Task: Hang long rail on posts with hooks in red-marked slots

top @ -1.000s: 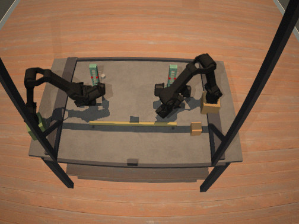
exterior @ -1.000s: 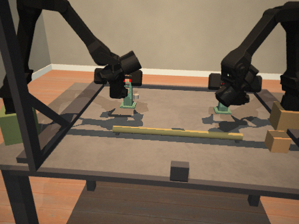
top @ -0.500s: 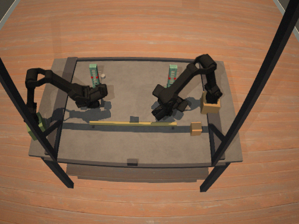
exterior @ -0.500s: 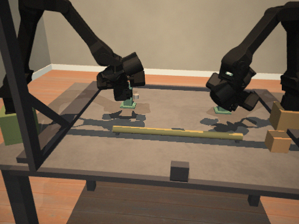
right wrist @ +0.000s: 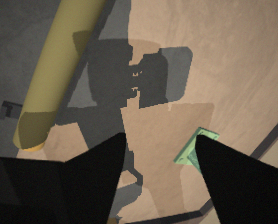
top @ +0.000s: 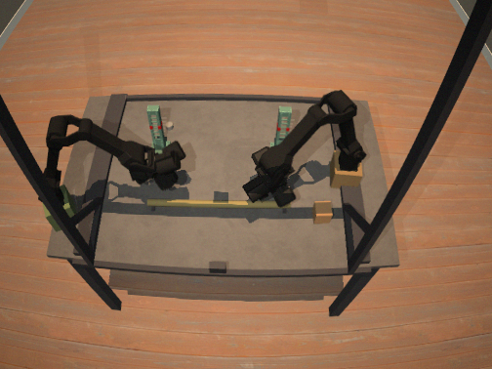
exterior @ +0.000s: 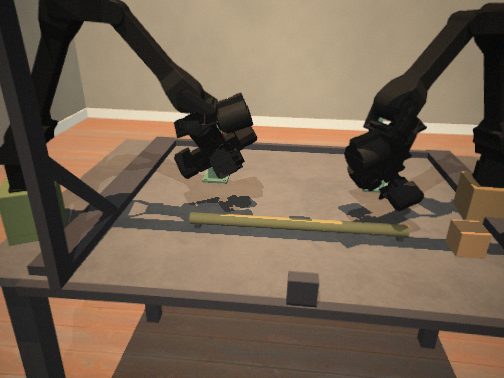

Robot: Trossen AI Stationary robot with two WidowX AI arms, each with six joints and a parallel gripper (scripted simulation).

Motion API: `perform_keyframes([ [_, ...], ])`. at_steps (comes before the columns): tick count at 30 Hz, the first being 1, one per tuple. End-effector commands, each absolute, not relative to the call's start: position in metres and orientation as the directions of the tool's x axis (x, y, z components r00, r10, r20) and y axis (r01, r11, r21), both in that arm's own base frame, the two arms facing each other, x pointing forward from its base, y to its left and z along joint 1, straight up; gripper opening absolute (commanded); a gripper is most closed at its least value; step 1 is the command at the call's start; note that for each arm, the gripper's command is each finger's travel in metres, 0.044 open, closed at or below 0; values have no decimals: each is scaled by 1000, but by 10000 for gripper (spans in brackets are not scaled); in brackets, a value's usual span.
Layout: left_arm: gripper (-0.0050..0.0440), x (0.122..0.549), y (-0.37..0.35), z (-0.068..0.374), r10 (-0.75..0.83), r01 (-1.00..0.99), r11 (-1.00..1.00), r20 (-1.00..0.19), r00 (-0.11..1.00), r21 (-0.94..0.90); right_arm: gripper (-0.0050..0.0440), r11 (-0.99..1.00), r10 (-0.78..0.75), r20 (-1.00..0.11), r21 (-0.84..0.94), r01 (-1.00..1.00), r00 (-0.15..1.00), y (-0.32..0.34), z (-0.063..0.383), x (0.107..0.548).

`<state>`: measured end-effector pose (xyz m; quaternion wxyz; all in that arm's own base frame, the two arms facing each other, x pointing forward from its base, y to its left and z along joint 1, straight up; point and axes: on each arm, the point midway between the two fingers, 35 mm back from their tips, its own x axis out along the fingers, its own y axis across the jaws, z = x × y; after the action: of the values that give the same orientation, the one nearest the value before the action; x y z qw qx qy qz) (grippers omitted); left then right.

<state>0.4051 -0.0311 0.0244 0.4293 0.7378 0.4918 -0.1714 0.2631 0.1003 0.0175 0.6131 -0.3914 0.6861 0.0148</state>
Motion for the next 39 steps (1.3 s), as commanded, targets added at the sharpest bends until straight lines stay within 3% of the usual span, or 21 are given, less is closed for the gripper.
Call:
perform_keyframes([
  [1,225,416,-55,25,504,846,25,-737,450,533,225,799,-427,-899,-424,-426,96,124,15,275],
  [10,225,415,-91,13,386,784,317,-828,407,533,225,908,-309,-945,-327,-263,108,151,8,282],
  [21,225,406,-141,0,224,624,686,-925,309,374,225,956,-266,-963,-269,-113,44,165,-9,274],
  [25,225,402,-151,-2,193,575,751,-940,280,325,225,961,-256,-966,-259,-93,43,167,-10,275],
  [29,225,384,-133,-28,243,472,832,-957,159,290,225,964,-250,-967,-253,-83,42,169,-11,275],
  [39,225,385,-140,-24,222,416,870,-963,150,265,225,963,-253,-967,-256,-85,45,166,-8,274],
])
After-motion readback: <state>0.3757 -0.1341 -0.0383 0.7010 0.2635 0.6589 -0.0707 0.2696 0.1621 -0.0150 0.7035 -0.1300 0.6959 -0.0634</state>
